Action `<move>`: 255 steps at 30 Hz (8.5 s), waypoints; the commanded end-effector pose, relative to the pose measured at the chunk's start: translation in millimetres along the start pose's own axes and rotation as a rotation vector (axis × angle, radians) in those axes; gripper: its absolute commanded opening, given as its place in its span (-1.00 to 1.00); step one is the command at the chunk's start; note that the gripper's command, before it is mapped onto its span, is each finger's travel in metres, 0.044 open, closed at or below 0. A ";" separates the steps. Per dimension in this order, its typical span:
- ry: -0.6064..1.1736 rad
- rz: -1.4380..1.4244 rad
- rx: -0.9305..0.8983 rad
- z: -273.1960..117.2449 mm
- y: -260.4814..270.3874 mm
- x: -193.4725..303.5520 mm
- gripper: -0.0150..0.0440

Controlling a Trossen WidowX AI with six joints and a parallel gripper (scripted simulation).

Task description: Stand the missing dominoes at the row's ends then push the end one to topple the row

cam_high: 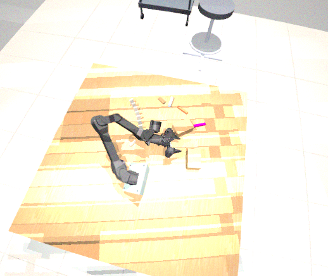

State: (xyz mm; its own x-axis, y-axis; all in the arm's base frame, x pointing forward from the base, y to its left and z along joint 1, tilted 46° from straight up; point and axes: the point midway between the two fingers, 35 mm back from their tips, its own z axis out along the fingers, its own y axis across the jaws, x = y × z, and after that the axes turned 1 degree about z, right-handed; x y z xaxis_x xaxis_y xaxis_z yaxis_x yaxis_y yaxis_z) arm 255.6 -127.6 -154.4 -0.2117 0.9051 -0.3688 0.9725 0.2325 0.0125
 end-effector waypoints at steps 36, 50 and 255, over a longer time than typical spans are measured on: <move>1.103 -0.051 -0.334 -23.8 15.2 16.6 1.00; 1.104 -0.051 -0.335 -18.2 18.6 30.1 0.82; 0.971 -0.623 -0.687 -250.9 49.2 103.2 -0.42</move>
State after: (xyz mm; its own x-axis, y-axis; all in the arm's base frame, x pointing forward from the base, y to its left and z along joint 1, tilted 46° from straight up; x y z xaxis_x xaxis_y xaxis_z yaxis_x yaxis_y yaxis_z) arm 253.4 84.1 20.6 -0.8544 0.3935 0.3394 0.5166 0.5725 0.6367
